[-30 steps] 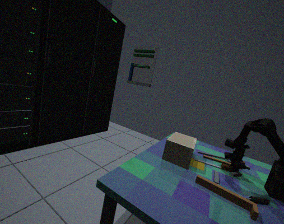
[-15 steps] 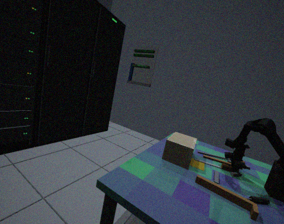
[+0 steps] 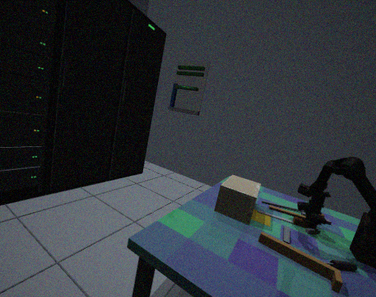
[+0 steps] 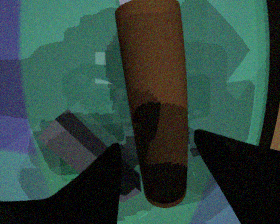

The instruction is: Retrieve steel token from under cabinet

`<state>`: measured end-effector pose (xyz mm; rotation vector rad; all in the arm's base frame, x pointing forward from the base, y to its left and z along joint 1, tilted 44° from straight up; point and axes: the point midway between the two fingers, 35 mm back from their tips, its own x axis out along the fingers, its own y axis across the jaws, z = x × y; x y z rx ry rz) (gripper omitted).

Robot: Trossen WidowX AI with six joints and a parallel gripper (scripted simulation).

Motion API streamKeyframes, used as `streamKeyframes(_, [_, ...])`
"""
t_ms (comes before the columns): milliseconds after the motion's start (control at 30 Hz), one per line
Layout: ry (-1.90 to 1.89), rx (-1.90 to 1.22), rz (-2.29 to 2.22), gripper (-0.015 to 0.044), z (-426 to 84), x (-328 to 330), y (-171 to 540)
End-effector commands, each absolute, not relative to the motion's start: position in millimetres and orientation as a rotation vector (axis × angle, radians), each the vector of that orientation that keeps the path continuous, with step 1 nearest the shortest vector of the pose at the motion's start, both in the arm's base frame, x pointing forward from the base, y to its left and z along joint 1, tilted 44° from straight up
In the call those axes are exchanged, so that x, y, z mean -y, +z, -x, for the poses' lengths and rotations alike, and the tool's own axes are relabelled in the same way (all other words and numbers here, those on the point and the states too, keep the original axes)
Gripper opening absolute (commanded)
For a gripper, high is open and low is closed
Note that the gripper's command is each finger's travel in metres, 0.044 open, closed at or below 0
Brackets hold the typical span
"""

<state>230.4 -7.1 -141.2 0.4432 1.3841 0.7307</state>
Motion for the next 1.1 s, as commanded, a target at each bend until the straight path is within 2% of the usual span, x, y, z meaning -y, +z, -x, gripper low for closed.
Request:
streamKeyframes(0, [0.727, -1.385, -0.448, 0.027, -230.8, 5.3, -142.8])
streamKeyframes(33, [0.727, -1.386, -0.448, 0.027, -230.9, 4.8, -143.3])
streamKeyframes(200, [0.729, -1.384, -0.442, 0.0139, -230.8, 6.5, -141.9])
streamKeyframes(467, [0.729, -1.384, -0.442, 0.0085, -230.8, 6.5, -141.9])
streamKeyframes(567, [0.729, -1.384, -0.442, 0.0006, -230.8, 6.5, -141.9])
streamKeyframes(1067, [0.729, -1.384, -0.444, 0.0, -246.2, 5.0, -139.8])
